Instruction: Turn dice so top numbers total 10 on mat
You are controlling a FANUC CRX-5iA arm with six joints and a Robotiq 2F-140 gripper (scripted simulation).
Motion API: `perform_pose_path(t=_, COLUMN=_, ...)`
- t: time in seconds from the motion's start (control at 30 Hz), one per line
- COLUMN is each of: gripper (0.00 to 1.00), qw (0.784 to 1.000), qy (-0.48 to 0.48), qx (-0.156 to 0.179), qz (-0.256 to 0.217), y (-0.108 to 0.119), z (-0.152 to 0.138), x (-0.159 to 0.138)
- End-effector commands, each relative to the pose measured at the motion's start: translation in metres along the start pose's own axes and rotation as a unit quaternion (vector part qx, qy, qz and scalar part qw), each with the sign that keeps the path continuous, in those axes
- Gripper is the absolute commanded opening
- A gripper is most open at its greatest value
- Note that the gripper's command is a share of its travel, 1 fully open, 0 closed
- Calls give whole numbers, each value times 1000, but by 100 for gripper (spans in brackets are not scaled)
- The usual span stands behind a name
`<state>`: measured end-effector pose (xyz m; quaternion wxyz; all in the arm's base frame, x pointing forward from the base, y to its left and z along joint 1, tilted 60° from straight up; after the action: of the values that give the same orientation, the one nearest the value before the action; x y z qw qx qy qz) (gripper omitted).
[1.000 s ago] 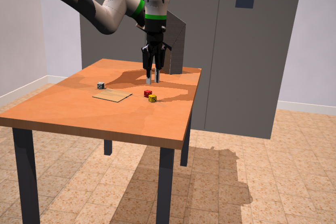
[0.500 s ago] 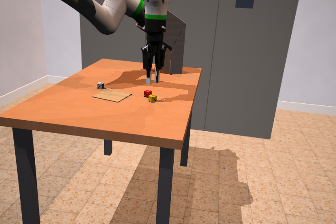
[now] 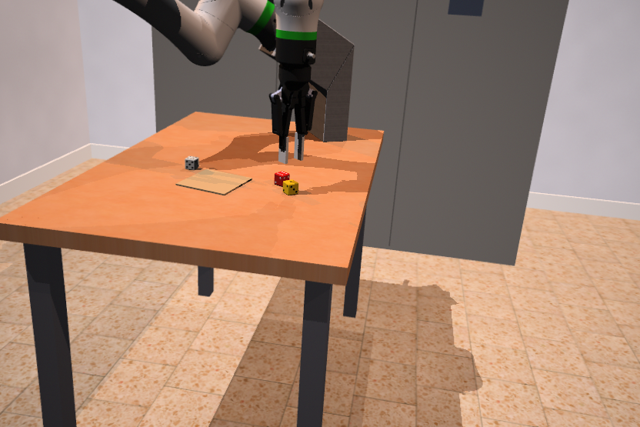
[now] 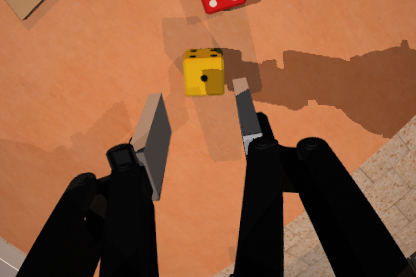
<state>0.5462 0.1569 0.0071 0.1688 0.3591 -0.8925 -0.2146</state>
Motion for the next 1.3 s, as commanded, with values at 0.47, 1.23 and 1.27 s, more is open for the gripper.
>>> perform_pose_path(t=0.47, gripper=28, qw=1000, qy=0, qx=0, qz=0, y=-21, z=0, x=-1)
perform_pose_path(t=1.23, gripper=28, qw=1000, qy=0, qx=0, qz=0, y=-44, z=0, x=-1)
perform_pose_path(t=1.27, gripper=28, qw=1000, qy=0, qx=0, qz=0, y=-44, z=0, x=-1)
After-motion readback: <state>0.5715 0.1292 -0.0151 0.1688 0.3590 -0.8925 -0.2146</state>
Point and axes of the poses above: the point where the finger pads meet when closed, its own y axis back along the fingers, its own z axis across the jaws, x = y × z, the point moved 3 cm from there along y, back along the fingers, and after that the axes turned 11 degrees about -y, right-handed, at the moved point
